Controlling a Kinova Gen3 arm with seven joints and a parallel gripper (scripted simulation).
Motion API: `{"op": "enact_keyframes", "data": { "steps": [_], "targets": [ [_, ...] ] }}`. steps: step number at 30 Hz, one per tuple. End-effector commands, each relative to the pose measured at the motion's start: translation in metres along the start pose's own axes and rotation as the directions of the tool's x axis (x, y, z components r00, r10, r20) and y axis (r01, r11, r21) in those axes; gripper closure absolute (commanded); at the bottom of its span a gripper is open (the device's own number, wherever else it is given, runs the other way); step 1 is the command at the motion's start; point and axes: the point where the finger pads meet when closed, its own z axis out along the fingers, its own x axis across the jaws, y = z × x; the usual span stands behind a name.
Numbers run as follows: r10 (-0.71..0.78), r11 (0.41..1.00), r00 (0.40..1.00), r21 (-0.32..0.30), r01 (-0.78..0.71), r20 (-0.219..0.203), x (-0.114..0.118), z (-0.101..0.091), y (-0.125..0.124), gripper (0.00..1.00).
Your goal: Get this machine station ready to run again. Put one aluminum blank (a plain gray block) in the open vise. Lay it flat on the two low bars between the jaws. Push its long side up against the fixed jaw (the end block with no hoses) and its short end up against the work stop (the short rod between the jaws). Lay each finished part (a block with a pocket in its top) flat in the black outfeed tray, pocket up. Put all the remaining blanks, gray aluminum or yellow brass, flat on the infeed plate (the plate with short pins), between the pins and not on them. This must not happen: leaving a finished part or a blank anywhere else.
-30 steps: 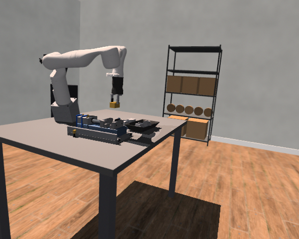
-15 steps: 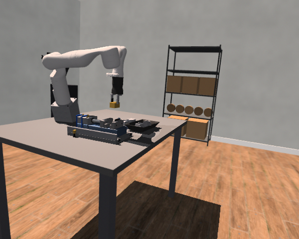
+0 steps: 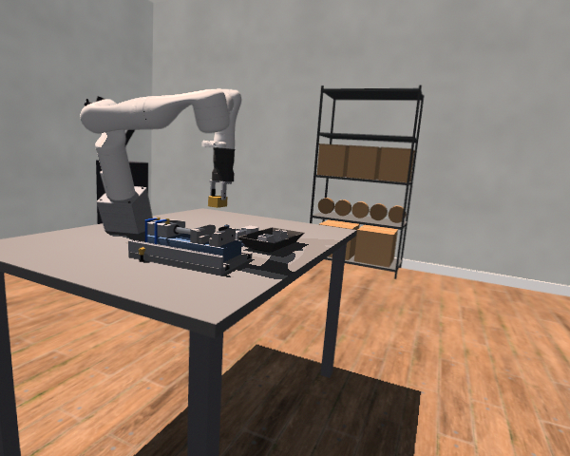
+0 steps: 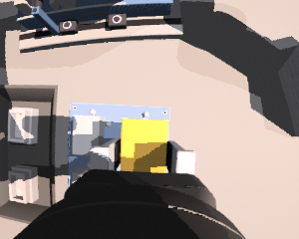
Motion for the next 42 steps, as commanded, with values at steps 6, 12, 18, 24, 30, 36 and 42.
{"op": "enact_keyframes", "data": {
  "steps": [6,12,18,24,30,36,42],
  "targets": [
    [0.004,1.000,1.000,-0.003,-0.004,0.002,0.000,0.012,0.001,1.00],
    [0.004,1.000,1.000,-0.003,-0.004,0.002,0.000,0.018,0.001,1.00],
    [0.004,1.000,1.000,-0.003,-0.004,0.002,0.000,0.030,0.001,1.00],
    [0.004,1.000,1.000,-0.003,-0.004,0.002,0.000,0.042,0.001,1.00],
    [0.004,1.000,1.000,-0.003,-0.004,0.002,0.000,0.051,0.001,1.00],
    [0.004,1.000,1.000,-0.003,-0.004,0.003,0.000,0.063,0.001,1.00],
    [0.004,1.000,1.000,-0.003,-0.004,0.003,-0.001,0.075,0.001,1.00]
  ]
}}
